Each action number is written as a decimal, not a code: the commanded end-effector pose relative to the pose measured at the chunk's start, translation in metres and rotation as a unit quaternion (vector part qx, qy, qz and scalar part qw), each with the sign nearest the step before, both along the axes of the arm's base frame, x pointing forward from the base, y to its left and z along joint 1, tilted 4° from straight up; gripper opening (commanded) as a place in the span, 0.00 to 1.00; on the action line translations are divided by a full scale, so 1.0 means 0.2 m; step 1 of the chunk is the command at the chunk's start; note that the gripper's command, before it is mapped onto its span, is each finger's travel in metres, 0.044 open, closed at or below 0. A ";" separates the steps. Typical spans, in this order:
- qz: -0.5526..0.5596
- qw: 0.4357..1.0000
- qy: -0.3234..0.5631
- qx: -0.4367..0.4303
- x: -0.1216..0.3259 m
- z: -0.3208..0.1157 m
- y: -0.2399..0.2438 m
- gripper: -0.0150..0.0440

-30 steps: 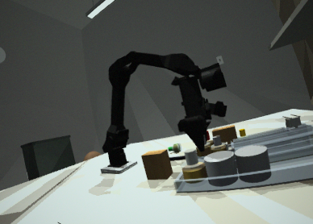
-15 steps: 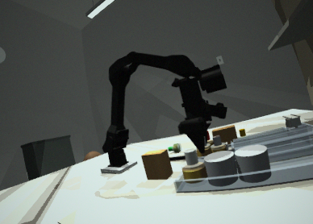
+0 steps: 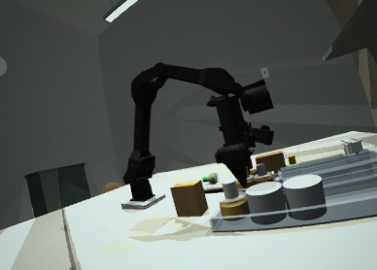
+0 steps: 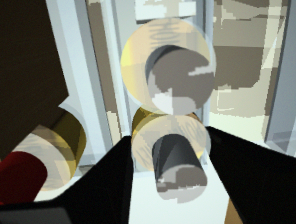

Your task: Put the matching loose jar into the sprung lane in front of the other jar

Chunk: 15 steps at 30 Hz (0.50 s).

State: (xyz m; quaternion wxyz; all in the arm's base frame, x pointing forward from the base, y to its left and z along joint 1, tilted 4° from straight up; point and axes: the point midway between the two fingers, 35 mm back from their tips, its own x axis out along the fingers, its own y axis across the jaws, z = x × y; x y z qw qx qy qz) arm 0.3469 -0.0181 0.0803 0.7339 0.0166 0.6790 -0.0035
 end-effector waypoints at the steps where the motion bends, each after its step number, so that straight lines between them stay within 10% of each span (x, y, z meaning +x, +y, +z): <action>1: -0.003 1.000 -0.007 -0.002 0.01 0.00 0.00 0.25; 15: -0.003 1.000 -0.007 -0.002 0.00 0.00 0.00 0.25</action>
